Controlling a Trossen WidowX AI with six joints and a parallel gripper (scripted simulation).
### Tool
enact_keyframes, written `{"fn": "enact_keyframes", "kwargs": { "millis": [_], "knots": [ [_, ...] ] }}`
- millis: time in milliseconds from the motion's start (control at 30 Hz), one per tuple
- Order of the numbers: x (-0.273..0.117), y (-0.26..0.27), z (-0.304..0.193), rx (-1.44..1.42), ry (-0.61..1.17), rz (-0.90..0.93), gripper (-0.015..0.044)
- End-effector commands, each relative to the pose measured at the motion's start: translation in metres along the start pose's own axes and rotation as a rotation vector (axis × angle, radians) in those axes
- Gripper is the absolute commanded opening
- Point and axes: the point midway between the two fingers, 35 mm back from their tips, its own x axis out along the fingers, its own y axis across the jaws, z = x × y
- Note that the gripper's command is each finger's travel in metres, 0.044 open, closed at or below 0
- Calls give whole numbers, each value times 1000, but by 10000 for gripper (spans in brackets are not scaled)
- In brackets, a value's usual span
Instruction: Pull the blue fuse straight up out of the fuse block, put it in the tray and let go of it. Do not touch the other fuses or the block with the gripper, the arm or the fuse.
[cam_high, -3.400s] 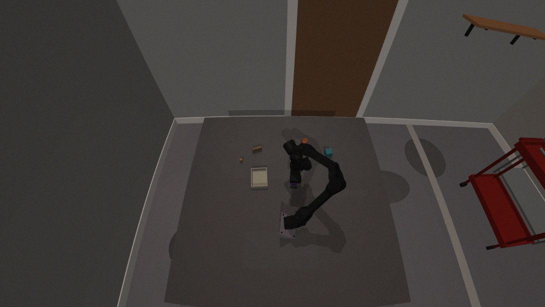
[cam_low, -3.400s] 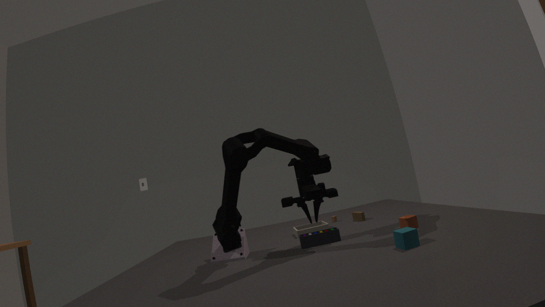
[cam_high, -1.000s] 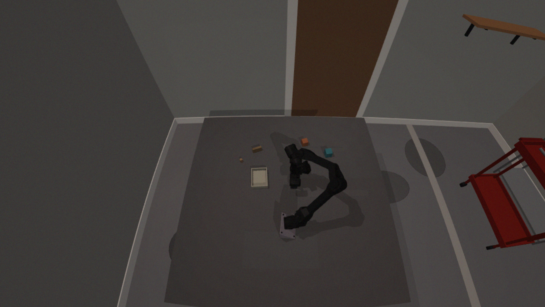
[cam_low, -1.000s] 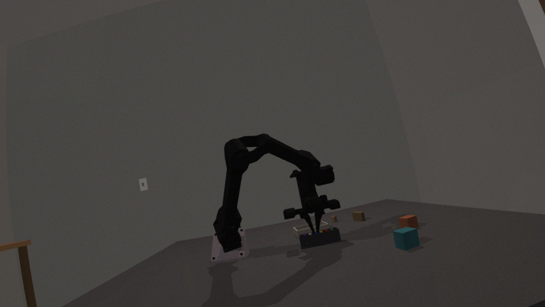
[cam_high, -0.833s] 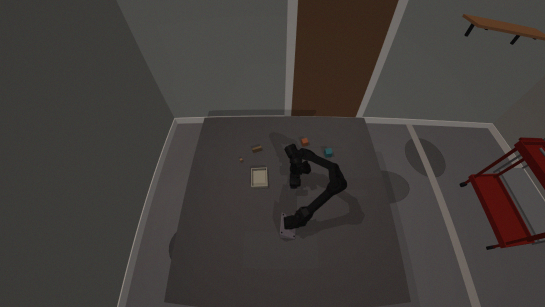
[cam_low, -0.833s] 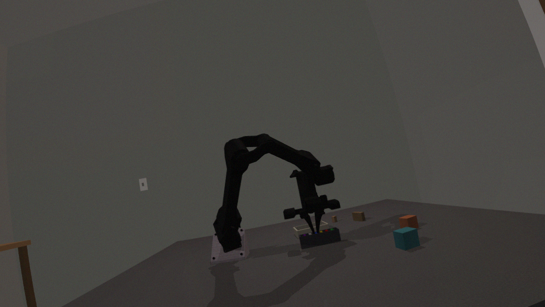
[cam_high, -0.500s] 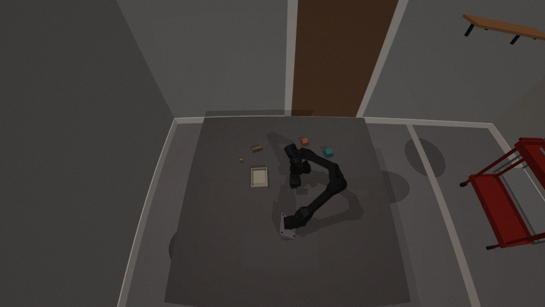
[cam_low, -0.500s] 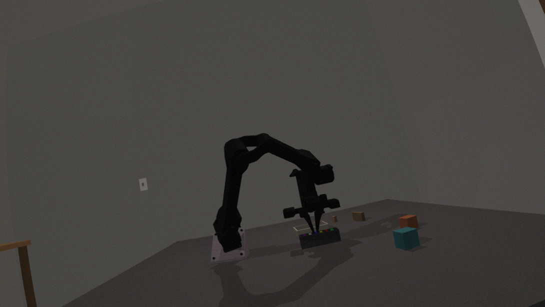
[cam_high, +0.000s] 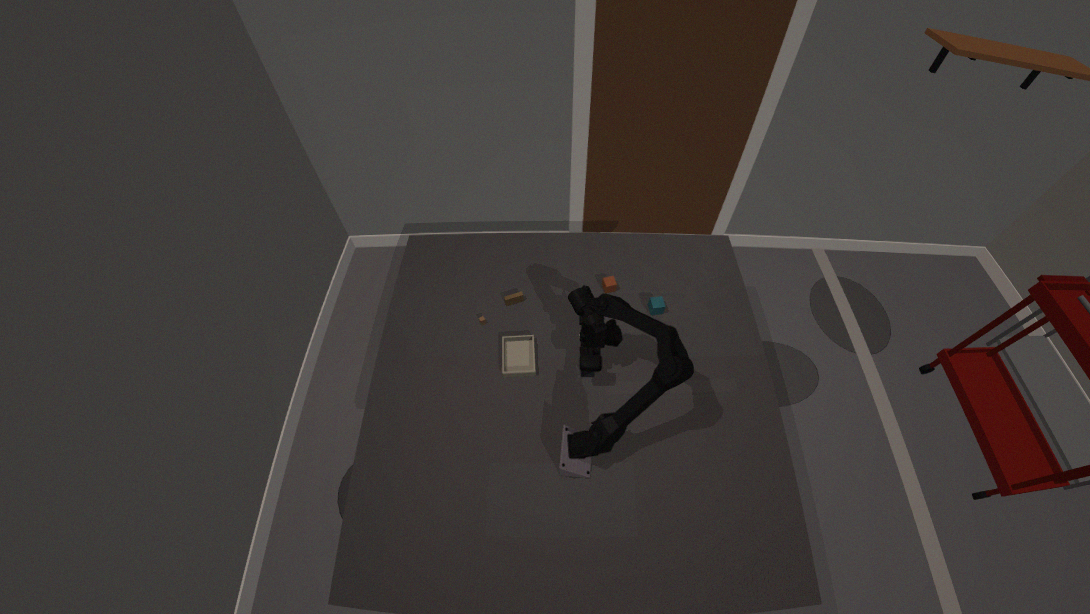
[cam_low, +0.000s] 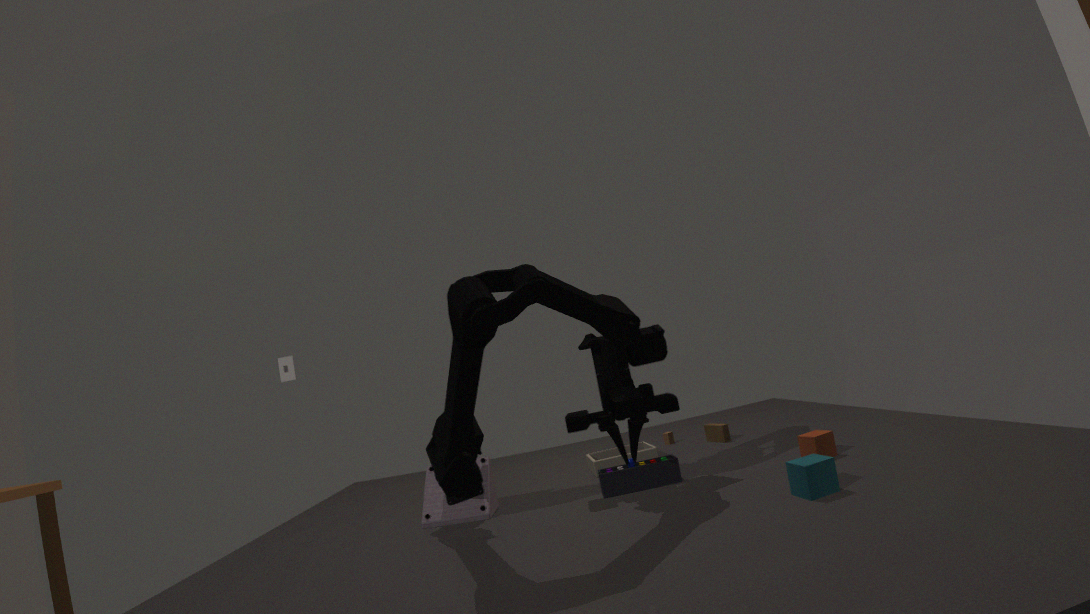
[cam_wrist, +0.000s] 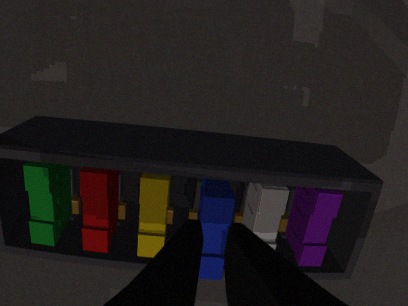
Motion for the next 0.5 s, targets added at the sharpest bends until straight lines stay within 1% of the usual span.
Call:
{"fn": "enact_keyframes", "kwargs": {
  "millis": [0,467],
  "knots": [
    [-4,1,0,5,5,3,0],
    [-11,1,-1,4,5,3,0]
  ]
}}
